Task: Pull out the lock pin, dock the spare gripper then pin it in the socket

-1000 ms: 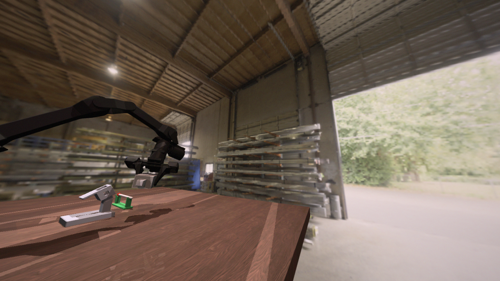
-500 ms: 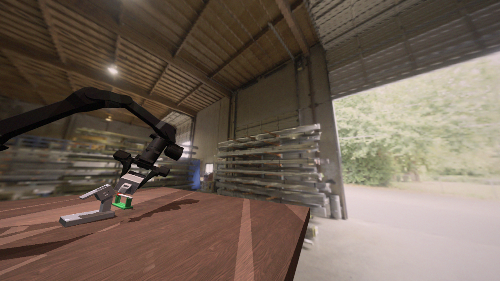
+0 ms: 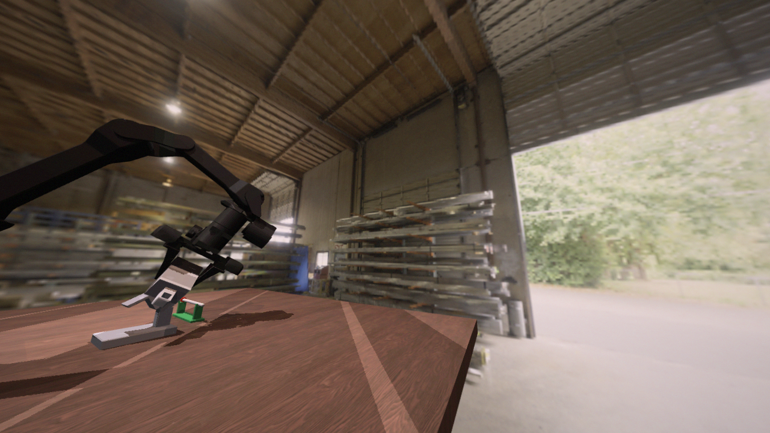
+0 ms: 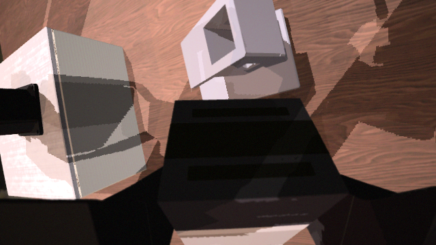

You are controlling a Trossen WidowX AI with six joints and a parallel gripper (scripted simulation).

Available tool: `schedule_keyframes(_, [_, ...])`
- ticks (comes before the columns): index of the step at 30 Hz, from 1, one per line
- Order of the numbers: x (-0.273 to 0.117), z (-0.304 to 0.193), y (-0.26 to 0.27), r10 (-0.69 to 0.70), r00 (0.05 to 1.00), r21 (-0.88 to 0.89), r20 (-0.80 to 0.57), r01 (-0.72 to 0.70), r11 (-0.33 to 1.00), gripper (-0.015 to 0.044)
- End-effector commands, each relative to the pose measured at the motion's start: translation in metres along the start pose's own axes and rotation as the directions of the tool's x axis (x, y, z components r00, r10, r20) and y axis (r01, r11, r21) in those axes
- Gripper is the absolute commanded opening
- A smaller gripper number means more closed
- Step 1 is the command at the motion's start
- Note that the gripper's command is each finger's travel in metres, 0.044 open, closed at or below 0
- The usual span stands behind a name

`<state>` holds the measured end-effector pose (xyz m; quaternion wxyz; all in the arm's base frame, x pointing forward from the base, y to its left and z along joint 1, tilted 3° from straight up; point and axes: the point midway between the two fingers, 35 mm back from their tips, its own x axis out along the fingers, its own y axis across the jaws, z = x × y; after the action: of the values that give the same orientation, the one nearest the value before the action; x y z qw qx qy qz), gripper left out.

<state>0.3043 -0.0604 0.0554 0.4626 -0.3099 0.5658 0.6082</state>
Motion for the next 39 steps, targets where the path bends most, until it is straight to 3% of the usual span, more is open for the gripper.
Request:
schedule_keyframes(1, [0.001,0.002,0.01,0.006,0.998,-0.055,0.063,-0.002,0.998,0.0])
schedule_keyframes(17, [0.009,0.016,0.048,0.004,0.934,-0.303,0.358,0.112,0.946,0.0])
schedule_keyframes(39, [0.006,0.039,0.088,-0.1,0.718,-0.414,0.689,0.503,0.759,0.0])
